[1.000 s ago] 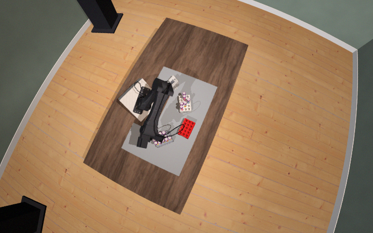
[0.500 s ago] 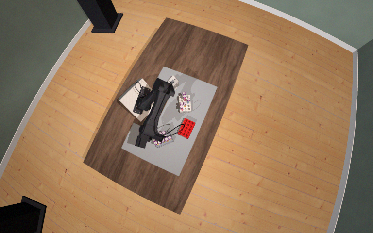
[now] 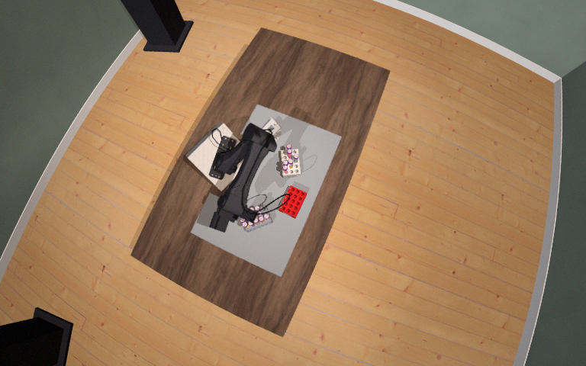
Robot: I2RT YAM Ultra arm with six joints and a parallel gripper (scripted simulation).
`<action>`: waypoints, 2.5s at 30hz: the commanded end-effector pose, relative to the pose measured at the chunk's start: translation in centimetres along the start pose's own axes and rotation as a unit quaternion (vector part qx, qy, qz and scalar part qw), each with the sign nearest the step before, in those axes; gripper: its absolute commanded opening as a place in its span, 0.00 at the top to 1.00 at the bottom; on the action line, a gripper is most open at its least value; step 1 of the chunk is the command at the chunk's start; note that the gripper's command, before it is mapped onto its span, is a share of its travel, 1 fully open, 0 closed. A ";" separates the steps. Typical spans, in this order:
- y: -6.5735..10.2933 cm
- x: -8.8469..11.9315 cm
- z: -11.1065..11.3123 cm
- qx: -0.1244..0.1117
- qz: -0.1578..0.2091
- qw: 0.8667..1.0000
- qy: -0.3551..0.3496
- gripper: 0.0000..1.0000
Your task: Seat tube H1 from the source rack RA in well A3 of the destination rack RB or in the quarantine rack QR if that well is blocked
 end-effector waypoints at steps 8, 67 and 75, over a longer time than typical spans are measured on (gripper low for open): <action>0.6 0.7 1.4 0.003 -0.009 1.000 0.003 1.00; 1.9 -6.8 9.9 0.021 -0.031 0.999 0.009 1.00; 1.3 -9.1 11.6 0.008 -0.018 1.000 0.005 1.00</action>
Point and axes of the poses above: the point where the finger pads meet when closed, its own y axis back along the fingers, its own z axis across the jaws, x = y × z, the point moved 6 cm from there along y, back along the fingers, and after that the axes turned 7 degrees about y, right-handed, at the moved point
